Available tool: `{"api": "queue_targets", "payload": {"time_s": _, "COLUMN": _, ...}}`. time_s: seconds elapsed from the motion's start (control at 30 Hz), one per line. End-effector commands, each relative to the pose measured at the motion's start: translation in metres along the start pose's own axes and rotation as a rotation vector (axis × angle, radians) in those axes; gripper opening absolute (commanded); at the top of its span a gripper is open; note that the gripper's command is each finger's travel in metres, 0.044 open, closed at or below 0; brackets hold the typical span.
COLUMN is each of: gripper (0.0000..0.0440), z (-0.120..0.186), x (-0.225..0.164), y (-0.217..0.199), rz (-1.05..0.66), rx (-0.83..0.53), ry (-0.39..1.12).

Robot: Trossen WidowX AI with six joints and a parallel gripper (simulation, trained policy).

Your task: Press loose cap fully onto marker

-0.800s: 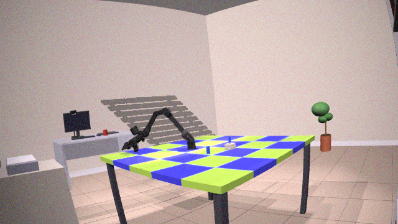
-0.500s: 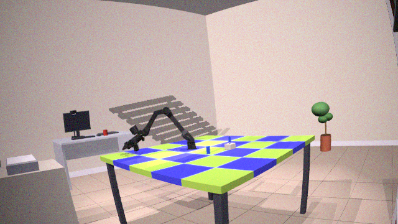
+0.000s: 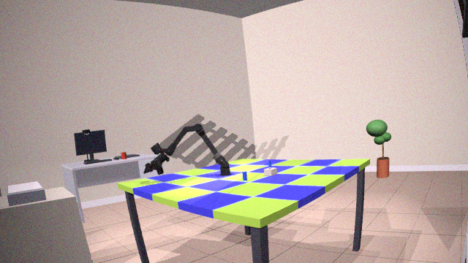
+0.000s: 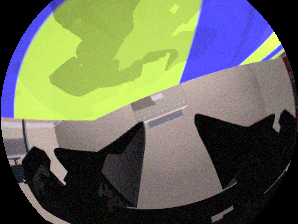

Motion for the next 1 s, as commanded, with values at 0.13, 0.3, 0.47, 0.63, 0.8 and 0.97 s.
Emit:
{"api": "queue_targets", "payload": {"time_s": 0.13, "gripper": 0.0264, "z": -0.002, "x": -0.012, "y": -0.022, "rz": 0.035, "rx": -0.019, "ry": -0.023}}
{"api": "queue_targets", "payload": {"time_s": 0.3, "gripper": 0.0273, "z": -0.003, "x": -0.014, "y": -0.036, "rz": 0.046, "rx": -0.034, "ry": -0.048}}
{"api": "queue_targets", "payload": {"time_s": 0.47, "gripper": 0.028, "z": -0.005, "x": -0.016, "y": -0.051, "rz": 0.056, "rx": -0.048, "ry": -0.074}}
{"api": "queue_targets", "payload": {"time_s": 0.63, "gripper": 0.0286, "z": -0.007, "x": -0.017, "y": -0.065, "rz": 0.066, "rx": -0.063, "ry": -0.101}}
{"api": "queue_targets", "payload": {"time_s": 0.8, "gripper": 0.0291, "z": -0.008, "x": -0.017, "y": -0.079, "rz": 0.075, "rx": -0.077, "ry": -0.128}}
{"api": "queue_targets", "payload": {"time_s": 0.97, "gripper": 0.0294, "z": -0.01, "x": -0.016, "y": -0.094, "rz": 0.083, "rx": -0.091, "ry": -0.156}}
Point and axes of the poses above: the point midway between the two fingers, 35 mm back from their tips, its own z axis back along the fingers, its own y axis across the jaws, x = y × z, the point moved 10 cm from there along z, back along the fingers, and after that the axes turned 7 degrees about -z, right-handed, at the moved point
